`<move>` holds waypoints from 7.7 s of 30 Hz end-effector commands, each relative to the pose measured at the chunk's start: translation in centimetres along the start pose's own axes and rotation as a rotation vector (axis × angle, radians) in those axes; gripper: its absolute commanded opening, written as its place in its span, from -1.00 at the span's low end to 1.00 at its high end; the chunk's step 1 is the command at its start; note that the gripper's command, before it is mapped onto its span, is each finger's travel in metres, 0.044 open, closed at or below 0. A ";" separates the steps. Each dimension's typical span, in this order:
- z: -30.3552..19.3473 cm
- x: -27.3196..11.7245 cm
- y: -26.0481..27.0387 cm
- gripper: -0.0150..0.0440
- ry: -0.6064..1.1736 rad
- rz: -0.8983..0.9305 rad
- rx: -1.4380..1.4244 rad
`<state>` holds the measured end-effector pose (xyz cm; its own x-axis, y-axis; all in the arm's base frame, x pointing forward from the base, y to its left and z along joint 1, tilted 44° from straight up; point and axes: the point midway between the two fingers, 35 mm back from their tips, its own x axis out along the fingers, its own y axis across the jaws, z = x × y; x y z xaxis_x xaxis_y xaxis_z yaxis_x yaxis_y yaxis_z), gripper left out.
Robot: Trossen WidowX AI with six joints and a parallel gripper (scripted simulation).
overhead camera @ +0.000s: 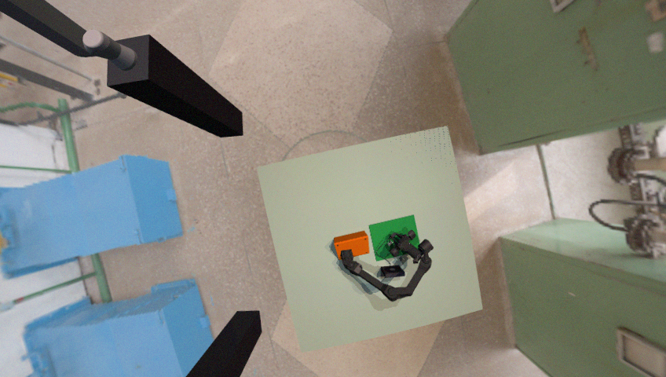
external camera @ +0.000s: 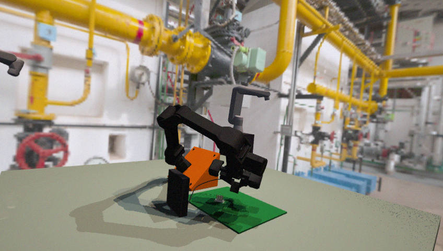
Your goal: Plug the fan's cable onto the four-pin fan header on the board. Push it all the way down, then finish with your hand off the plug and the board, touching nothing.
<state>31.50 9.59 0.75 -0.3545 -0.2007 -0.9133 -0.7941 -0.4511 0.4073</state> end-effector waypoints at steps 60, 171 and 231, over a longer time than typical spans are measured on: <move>-1.5 -2.5 -0.5 -0.49 -0.467 -0.146 -0.030; -4.8 0.9 -1.2 -0.22 -0.466 -0.146 -0.027; 0.5 0.0 -0.7 0.20 0.453 -0.037 0.053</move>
<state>31.95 9.77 -0.02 -0.1668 -0.4785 -0.8621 -0.8175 -0.4217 0.3922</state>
